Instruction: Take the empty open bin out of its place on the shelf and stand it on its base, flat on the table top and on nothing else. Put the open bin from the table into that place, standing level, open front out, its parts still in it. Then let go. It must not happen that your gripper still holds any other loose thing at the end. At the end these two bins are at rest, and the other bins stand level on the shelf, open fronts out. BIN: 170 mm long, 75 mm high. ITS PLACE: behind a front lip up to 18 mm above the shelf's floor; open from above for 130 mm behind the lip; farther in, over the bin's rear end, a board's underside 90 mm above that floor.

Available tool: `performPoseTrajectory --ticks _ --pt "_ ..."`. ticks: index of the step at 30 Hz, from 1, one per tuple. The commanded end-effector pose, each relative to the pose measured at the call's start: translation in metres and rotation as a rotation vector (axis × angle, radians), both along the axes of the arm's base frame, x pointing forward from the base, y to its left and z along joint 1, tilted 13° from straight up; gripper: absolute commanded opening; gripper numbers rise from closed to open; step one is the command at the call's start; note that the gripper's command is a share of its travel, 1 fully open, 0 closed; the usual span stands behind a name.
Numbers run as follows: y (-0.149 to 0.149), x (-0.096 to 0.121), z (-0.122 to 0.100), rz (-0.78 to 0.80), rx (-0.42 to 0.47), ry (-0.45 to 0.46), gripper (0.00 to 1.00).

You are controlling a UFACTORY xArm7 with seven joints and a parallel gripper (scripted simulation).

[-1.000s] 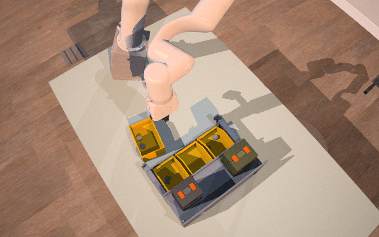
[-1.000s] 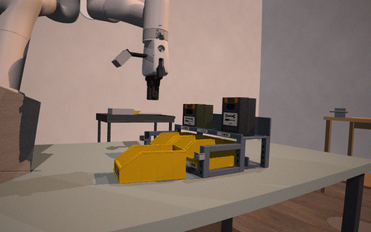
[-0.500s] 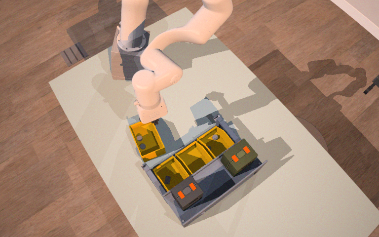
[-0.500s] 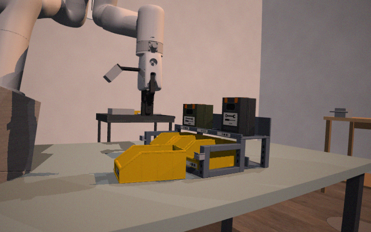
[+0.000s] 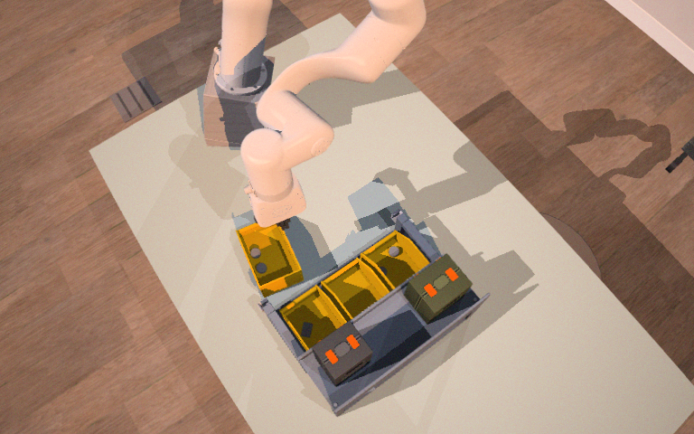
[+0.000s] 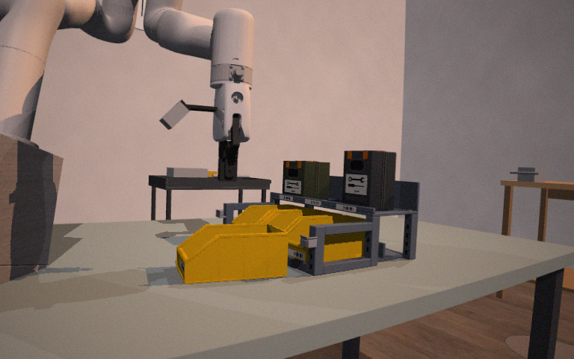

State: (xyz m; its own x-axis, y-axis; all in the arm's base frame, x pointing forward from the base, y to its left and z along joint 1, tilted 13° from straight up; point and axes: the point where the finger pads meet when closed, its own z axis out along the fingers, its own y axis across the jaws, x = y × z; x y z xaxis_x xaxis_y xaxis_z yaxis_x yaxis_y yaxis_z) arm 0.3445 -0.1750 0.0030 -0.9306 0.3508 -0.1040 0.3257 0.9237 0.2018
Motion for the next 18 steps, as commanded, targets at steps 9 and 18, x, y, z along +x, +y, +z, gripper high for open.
performPoseTrajectory --ticks 9,18 --pt "-0.0010 0.0005 0.0011 -0.001 -0.002 -0.002 0.26" --pt "-0.0010 0.0005 0.0011 -0.001 -0.002 -0.002 0.26"
